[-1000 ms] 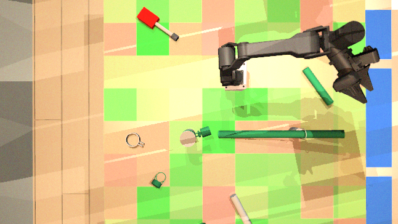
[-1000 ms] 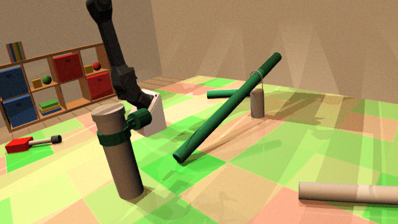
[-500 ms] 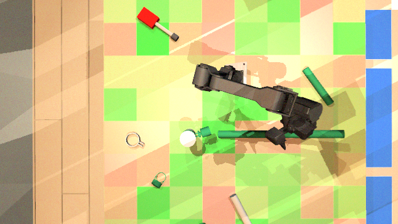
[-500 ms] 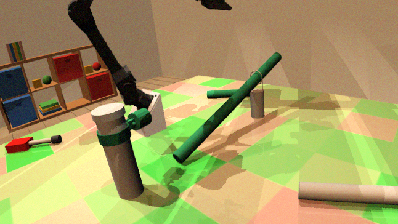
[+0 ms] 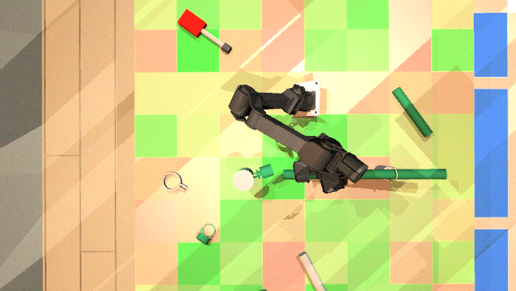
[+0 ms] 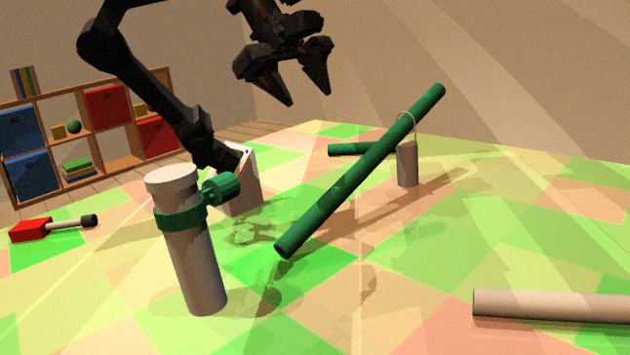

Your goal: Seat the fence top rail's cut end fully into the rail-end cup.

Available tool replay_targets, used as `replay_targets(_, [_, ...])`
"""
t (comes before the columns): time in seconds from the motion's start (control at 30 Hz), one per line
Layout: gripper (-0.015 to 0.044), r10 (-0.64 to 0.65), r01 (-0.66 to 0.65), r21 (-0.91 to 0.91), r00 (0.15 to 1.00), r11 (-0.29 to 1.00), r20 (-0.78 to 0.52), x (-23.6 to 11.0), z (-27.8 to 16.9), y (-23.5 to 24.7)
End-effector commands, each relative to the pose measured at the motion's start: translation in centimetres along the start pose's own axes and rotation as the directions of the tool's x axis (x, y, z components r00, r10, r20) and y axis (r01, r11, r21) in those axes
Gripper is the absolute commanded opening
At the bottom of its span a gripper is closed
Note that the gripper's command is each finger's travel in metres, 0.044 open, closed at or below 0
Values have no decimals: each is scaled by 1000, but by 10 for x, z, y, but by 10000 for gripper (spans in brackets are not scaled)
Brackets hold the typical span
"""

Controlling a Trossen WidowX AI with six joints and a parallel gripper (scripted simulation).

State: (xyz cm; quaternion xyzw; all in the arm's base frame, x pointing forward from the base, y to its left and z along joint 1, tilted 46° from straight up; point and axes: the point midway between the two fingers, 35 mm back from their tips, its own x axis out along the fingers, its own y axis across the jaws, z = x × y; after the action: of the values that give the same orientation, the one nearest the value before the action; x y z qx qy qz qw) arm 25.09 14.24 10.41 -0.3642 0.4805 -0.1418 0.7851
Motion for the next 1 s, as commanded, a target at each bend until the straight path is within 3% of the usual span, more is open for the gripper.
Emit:
replay_targets(0.0, [440,7,-8,-87,1000,996,-15,1,-3,-12])
replay_targets(0.23, [440,47,-58,-535,998,843,-35,0,-11,-62])
replay_targets(0.5, [440,83,-69,-907,996,416,-38,-1,-32,-117])
replay_targets(0.77, [440,101,-9,-992,995,-127,-22,-5,-63,-162])
replay_targets(0.97, [440,101,-3,-985,995,-173,-21,-6,-66,-166])
